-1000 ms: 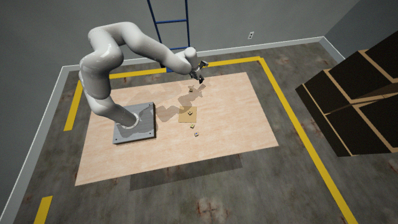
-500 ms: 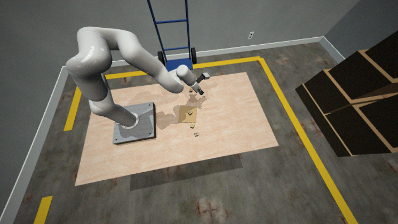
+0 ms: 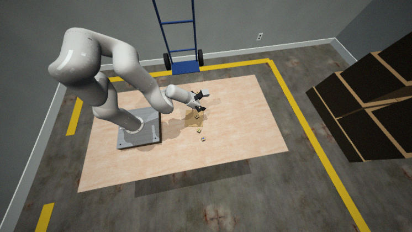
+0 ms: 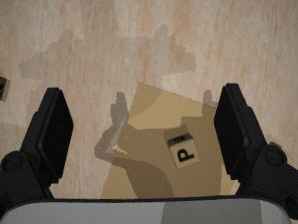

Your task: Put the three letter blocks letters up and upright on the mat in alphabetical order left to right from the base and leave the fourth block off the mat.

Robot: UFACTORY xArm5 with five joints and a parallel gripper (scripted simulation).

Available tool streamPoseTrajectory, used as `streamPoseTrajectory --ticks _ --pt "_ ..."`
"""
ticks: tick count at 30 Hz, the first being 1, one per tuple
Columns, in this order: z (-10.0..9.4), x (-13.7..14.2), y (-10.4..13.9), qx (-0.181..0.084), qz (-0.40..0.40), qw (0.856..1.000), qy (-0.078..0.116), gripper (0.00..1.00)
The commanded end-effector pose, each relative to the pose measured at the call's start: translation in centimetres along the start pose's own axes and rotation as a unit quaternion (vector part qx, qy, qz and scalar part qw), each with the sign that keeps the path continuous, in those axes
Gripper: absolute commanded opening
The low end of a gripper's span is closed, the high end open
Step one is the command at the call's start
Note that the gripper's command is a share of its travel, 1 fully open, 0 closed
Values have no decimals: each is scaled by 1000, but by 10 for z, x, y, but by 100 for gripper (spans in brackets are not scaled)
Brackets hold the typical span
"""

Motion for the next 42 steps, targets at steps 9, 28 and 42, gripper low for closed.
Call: streamPoseTrajectory --ticks 9,28,42 --pt "-50 44 33 89 63 994 12 100" --pt "-50 44 33 89 63 994 12 100" --pt "-50 44 33 89 63 994 12 100"
Point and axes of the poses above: the point where the finger pads meet when closed, its own z axis out along the fingers, its own x axis across the jaws, y = z × x, the point moved 10 cm from there along -z, back along the fingers, and after that the axes turned 15 degrees about z, right-handed, at the moved point
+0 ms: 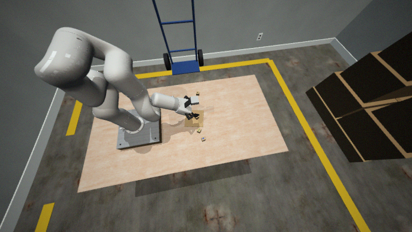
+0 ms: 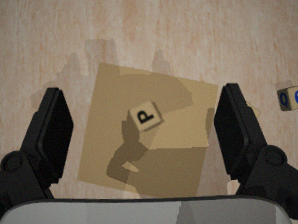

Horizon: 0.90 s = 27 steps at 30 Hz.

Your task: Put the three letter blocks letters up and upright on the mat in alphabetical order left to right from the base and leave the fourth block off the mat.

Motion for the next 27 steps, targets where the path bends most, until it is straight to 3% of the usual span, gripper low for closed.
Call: streamPoseTrajectory --ticks 1,27 --pt "0 0 -1 1 0 1000 0 100" --pt "2 -1 -3 -4 0 1000 1 100"
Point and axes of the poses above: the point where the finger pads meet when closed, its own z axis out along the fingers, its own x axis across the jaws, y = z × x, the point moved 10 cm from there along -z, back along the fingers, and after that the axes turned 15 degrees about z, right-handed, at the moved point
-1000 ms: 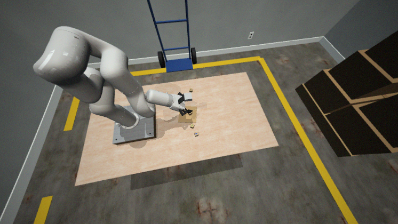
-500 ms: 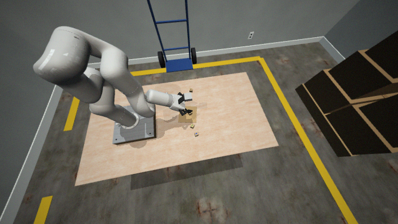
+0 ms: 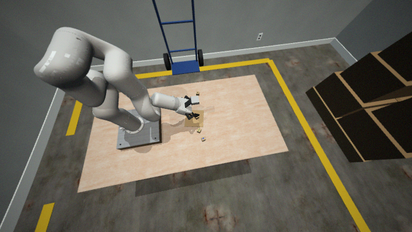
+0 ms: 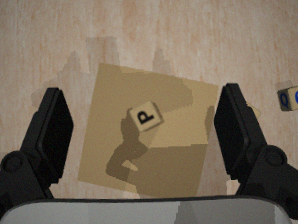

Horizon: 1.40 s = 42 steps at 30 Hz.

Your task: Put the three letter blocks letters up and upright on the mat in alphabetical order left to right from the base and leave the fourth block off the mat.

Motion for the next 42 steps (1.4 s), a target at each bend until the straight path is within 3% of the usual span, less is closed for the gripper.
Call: streamPoseTrajectory --ticks 1,7,13,15,20,24,30,32,34,42 --pt "1 -1 -3 -3 0 1000 1 100" --pt "7 -4 -11 -23 -1 1000 5 100" --pt "14 -11 -28 -61 -3 998 13 100" --pt "14 -11 -28 -61 -3 998 13 100" --pt "17 -19 -48 -106 -6 994 23 100" --pt "16 -23 -58 -127 -7 991 28 100" --pt "8 -32 -79 -175 -10 984 39 100" --pt "8 -32 -79 -175 -10 984 39 100" --pt "0 -37 -91 -201 -12 978 46 100" --pt "-26 -47 -114 -257 -16 964 59 100"
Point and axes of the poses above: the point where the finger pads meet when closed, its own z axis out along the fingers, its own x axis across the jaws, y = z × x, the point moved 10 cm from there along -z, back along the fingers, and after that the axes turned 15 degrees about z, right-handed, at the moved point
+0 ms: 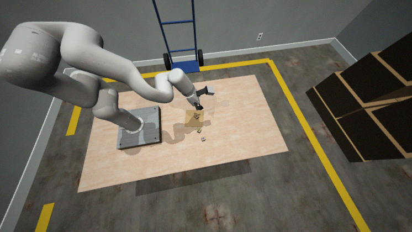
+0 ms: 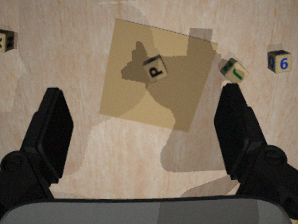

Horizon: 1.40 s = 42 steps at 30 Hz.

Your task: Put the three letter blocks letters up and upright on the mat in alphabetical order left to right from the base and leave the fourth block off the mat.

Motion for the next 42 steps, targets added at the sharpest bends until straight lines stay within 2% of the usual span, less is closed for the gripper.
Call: streamPoseTrajectory --ticks 1,2,3,4,7,9,10,11,12,13,14,15,16,17,22,24,25,29,39,41,42 --pt "-18 -4 -7 -34 -2 999 8 100" --pt "-29 -5 -8 -49 -3 999 12 100" --pt "-29 -5 -8 -49 -3 999 12 100" --pt "-40 -6 -9 -64 -4 998 16 100" --pt "-40 -6 -9 -64 -4 998 16 100" --pt "-64 -8 -9 -96 -6 995 24 100" --pt "-64 -8 -9 -96 -6 995 24 100" --pt "-78 -9 -8 -112 -7 993 28 100" --pt "-78 -9 -8 -112 -7 993 28 100" --pt "-92 -9 -6 -128 -8 991 33 100" --pt "-92 -9 -6 -128 -8 991 33 100" --pt "-107 -9 -4 -145 -10 989 37 100" --pt "-107 -9 -4 -145 -10 989 37 100" --pt "-117 -9 -3 -160 1 986 43 100" --pt "-108 -4 -13 -176 73 980 61 100" --pt "-108 -4 -13 -176 73 980 61 100" --pt "-102 -1 -19 -185 117 973 74 100" --pt "-96 2 -25 -194 165 963 88 100" --pt "-74 14 -43 -217 307 916 137 100" --pt "-74 14 -43 -217 307 916 137 100" --pt "-67 18 -47 -221 346 899 152 100"
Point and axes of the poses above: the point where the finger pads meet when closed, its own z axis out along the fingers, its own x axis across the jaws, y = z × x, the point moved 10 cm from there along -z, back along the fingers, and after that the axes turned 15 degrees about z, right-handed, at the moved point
